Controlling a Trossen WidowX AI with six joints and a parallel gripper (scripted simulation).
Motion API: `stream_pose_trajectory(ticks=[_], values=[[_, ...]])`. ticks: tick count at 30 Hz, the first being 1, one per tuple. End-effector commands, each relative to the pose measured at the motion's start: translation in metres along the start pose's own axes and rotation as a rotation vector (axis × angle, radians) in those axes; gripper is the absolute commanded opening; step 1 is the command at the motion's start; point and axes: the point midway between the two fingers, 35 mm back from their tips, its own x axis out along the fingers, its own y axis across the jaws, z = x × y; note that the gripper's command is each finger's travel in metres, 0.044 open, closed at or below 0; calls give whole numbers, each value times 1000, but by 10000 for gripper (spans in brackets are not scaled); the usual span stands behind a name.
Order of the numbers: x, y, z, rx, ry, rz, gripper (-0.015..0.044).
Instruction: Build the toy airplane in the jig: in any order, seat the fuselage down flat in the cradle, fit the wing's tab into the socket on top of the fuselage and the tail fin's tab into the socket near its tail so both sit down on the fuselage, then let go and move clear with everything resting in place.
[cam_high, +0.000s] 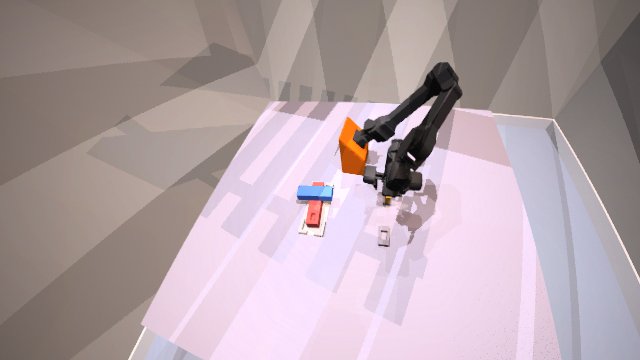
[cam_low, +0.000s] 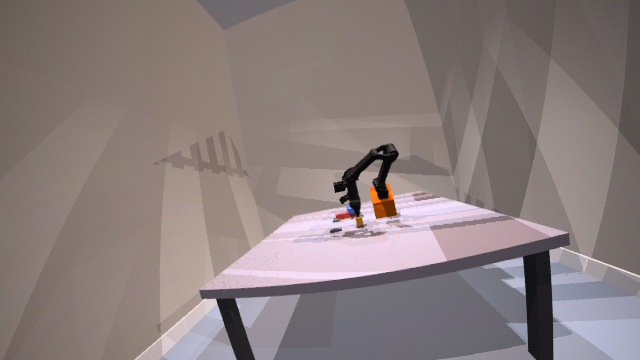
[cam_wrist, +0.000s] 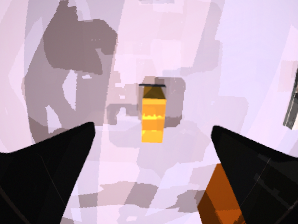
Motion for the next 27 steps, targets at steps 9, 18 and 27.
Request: stream_pose_trajectory(ticks=[9,18,27], values=[[20,-1,0,4,3,0,440],[35,-1,0,4,3,1,440],[49,0,-1,5,2,5,440]])
